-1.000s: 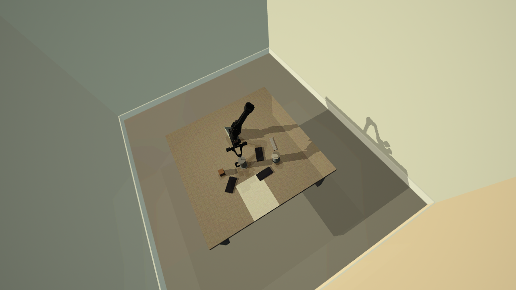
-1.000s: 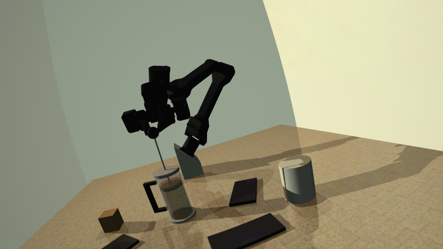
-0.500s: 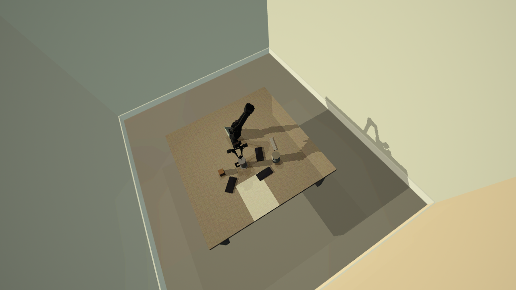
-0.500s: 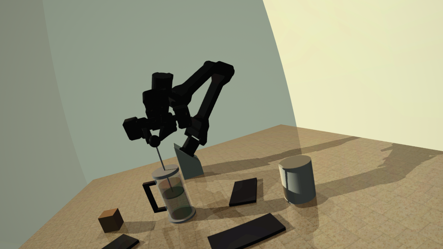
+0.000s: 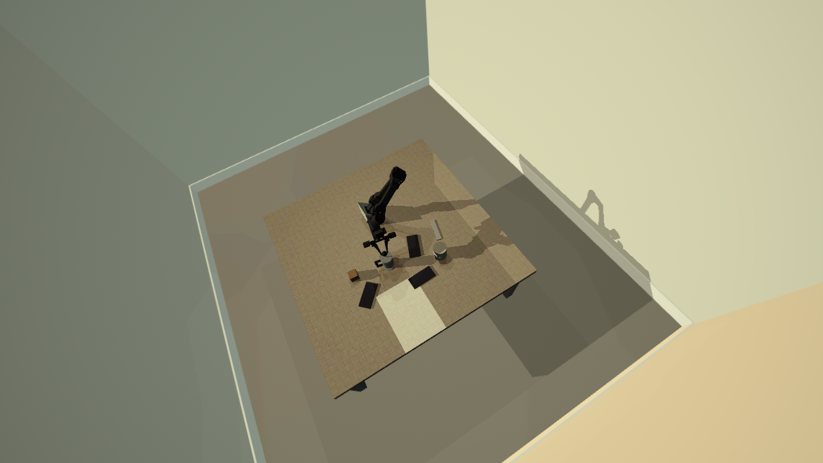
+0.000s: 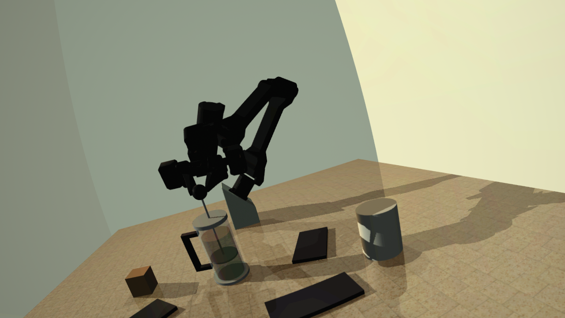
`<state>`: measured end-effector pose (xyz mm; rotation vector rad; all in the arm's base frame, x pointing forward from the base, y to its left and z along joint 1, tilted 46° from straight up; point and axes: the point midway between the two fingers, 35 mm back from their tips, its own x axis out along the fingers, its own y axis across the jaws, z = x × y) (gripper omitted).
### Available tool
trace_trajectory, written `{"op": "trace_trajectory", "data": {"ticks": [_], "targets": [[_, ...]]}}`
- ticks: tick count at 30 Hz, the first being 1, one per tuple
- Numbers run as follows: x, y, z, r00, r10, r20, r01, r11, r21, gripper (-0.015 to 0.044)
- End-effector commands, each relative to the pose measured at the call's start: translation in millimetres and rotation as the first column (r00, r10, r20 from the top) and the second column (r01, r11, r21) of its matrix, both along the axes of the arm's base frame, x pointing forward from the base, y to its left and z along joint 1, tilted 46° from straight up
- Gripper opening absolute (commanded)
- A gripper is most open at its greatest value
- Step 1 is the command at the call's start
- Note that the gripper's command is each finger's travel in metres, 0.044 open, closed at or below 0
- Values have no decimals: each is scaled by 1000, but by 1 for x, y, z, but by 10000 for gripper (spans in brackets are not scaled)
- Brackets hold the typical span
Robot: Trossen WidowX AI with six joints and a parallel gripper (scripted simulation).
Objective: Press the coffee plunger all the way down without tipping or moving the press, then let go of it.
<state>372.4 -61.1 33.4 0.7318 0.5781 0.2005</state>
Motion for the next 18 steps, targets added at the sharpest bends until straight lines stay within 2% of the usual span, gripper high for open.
{"op": "trace_trajectory", "data": {"ticks": [1,18], "targets": [[-7,20,-20,998,33,-59,-31,999,37,121],[-1,18,-21,998,33,-58,-31,999,37,121]]}}
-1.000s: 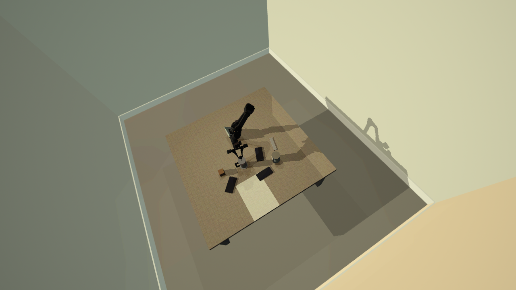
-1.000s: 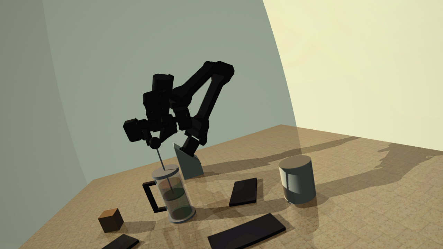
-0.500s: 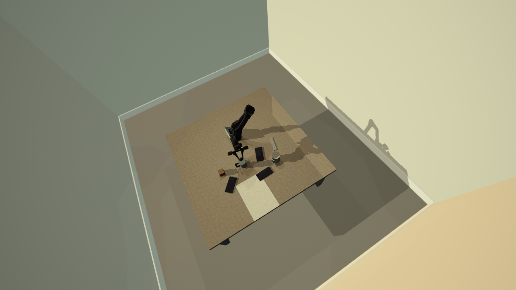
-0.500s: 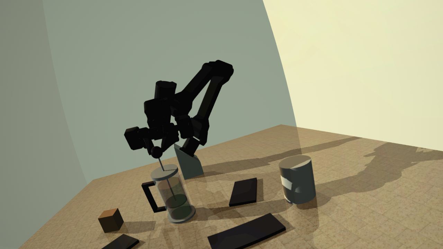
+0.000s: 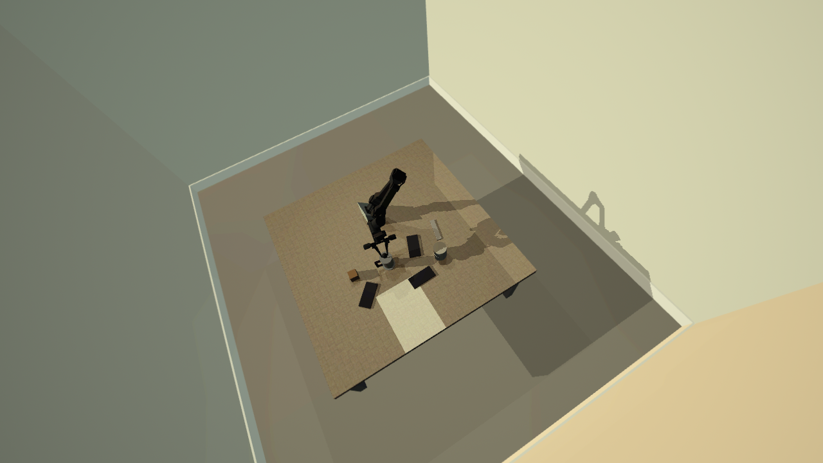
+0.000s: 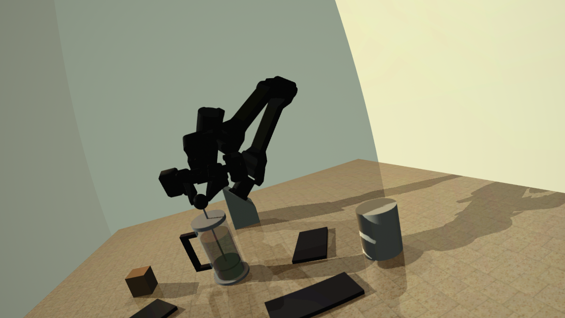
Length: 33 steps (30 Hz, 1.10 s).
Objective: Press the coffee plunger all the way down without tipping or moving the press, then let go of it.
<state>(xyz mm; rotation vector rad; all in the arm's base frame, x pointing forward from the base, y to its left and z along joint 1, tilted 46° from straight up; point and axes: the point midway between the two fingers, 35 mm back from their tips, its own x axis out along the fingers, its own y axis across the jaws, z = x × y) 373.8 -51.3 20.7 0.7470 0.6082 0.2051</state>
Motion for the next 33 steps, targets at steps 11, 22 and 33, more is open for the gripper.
{"op": "trace_trajectory", "data": {"ticks": [11,22,33], "targets": [[-1,7,-8,999,22,-30,-21,1000,21,121],[1,6,-9,999,22,-30,-21,1000,21,121],[2,2,-6,1000,13,-19,-12,1000,15,121]]}}
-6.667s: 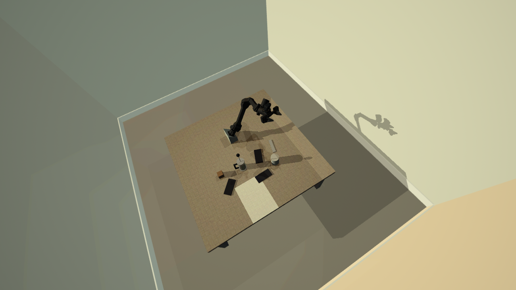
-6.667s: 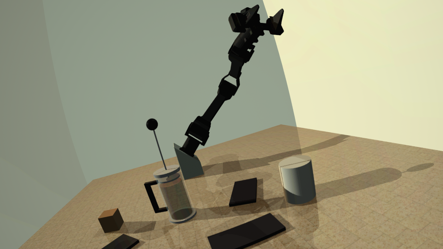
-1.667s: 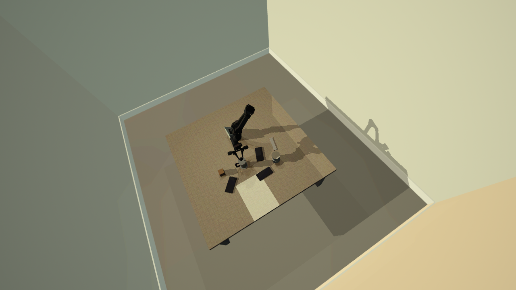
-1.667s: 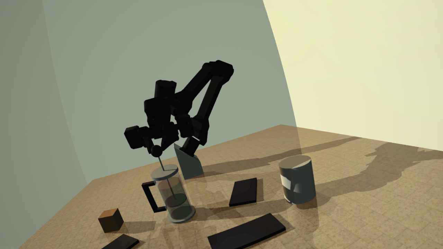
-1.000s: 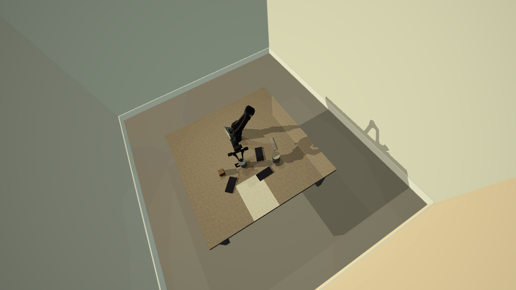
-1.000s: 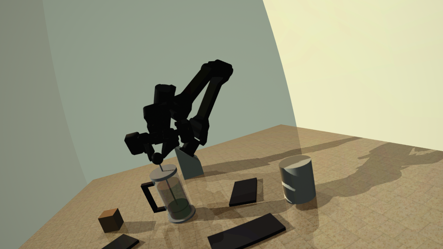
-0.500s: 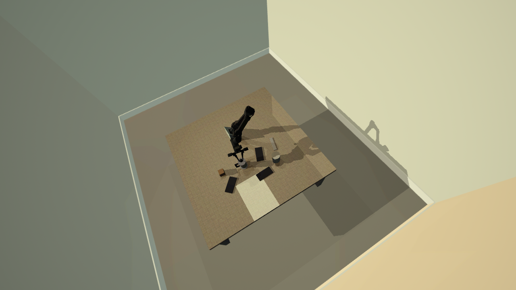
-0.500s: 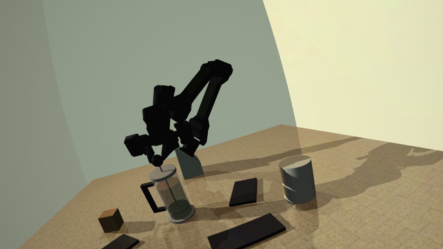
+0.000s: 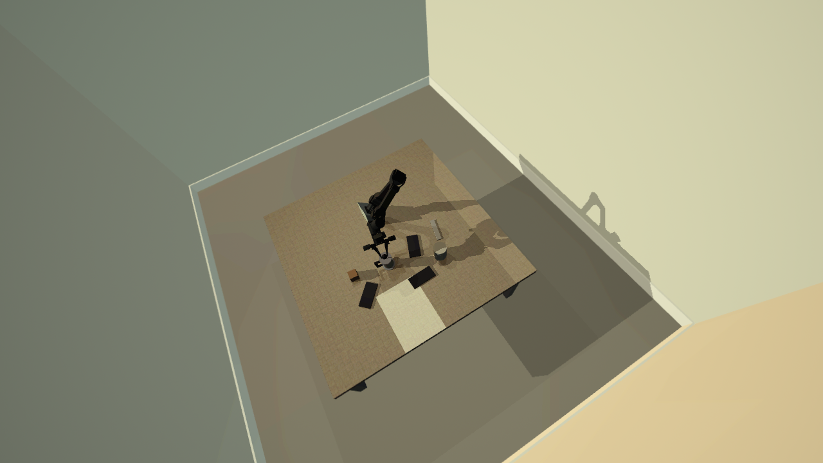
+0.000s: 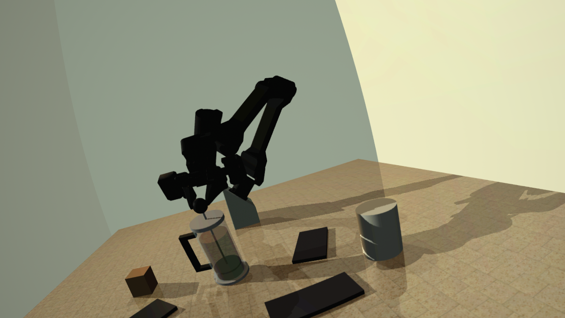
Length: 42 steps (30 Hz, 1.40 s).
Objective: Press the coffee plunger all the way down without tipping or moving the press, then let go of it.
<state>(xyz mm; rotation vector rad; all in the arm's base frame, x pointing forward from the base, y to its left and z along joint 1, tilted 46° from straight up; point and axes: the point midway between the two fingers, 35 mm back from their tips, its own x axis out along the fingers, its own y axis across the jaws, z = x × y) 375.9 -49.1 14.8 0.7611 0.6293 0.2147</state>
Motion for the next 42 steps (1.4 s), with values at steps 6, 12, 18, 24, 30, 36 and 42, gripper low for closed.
{"op": "trace_trajectory", "data": {"ticks": [6,12,18,24,30,36,42], "targets": [[0,0,0,1000,0,0,0,1000,-1,121],[0,0,0,1000,0,0,0,1000,-1,252],[0,0,0,1000,0,0,0,1000,-1,409],[-1,-5,4,1000,2,-3,-2,1000,-2,440],[-14,-42,50,1000,12,-13,-12,1000,-1,440],[-23,-51,63,1000,13,-11,-13,1000,3,440],[-23,-51,63,1000,13,-11,-13,1000,3,440]]}}
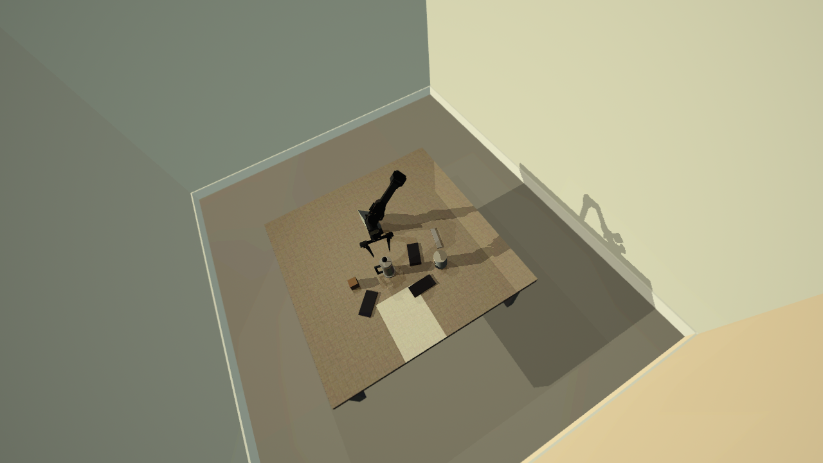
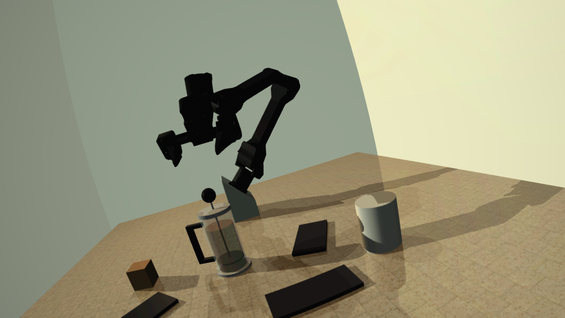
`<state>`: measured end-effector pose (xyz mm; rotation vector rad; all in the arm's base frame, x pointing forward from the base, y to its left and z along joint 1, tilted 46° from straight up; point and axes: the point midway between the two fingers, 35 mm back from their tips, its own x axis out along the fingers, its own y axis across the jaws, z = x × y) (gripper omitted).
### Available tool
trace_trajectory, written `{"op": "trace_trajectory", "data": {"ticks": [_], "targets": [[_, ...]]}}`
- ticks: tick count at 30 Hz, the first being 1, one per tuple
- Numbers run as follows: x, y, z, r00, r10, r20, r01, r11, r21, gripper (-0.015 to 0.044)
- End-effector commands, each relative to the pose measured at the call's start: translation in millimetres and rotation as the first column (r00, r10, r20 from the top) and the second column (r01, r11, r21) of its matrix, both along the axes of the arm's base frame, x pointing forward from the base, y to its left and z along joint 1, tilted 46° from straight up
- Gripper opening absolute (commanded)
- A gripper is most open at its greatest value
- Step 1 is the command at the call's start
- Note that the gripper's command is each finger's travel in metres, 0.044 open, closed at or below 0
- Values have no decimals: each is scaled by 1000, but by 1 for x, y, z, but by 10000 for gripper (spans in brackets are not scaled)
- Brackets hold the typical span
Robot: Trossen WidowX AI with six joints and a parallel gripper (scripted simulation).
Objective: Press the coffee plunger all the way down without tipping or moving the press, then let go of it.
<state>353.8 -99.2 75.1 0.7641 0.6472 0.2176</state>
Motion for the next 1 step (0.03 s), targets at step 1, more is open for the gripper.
{"op": "trace_trajectory", "data": {"ticks": [1], "targets": [[-1,0,2,1000,5,5,-5,1000,0,440]]}}
